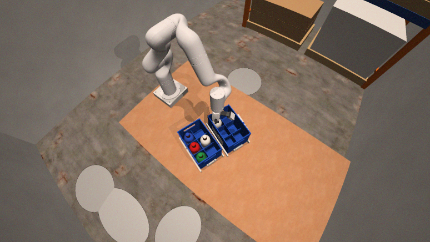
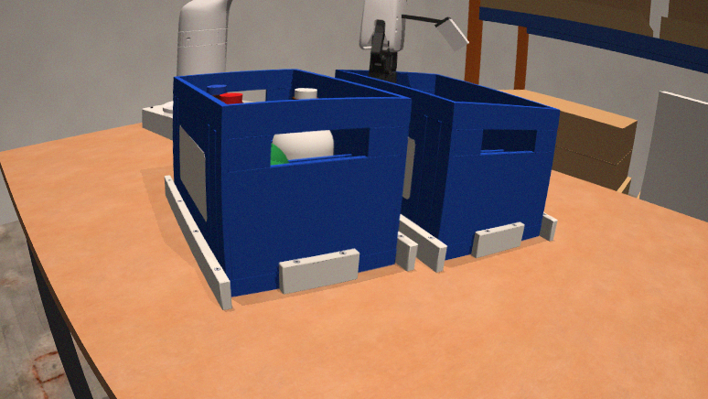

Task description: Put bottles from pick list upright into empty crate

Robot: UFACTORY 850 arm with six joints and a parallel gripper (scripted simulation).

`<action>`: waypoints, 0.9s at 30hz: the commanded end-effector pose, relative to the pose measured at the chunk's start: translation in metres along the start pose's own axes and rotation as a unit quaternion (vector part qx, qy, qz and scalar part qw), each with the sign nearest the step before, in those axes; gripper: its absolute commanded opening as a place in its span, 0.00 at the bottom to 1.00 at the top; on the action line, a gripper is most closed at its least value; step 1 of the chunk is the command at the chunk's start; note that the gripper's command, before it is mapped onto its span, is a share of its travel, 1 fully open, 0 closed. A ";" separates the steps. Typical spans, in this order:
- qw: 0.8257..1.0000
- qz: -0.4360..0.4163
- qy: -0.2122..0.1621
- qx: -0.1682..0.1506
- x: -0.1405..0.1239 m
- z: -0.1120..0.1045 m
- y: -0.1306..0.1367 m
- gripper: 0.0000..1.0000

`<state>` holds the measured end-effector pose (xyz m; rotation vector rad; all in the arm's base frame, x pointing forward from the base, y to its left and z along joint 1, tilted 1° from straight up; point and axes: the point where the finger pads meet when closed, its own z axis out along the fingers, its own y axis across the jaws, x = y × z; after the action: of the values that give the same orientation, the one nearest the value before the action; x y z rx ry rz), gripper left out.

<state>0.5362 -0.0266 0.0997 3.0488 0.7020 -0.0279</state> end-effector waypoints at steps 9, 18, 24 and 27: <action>1.000 0.000 0.001 -0.001 0.001 -0.001 0.000 0.00; 1.000 0.000 0.001 0.000 0.001 0.002 0.000 0.65; 1.000 0.000 0.001 -0.001 0.001 0.002 0.000 0.65; 1.000 0.000 0.001 -0.001 0.001 0.002 0.000 0.65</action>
<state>0.5363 -0.0267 0.0965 3.0487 0.7020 -0.0274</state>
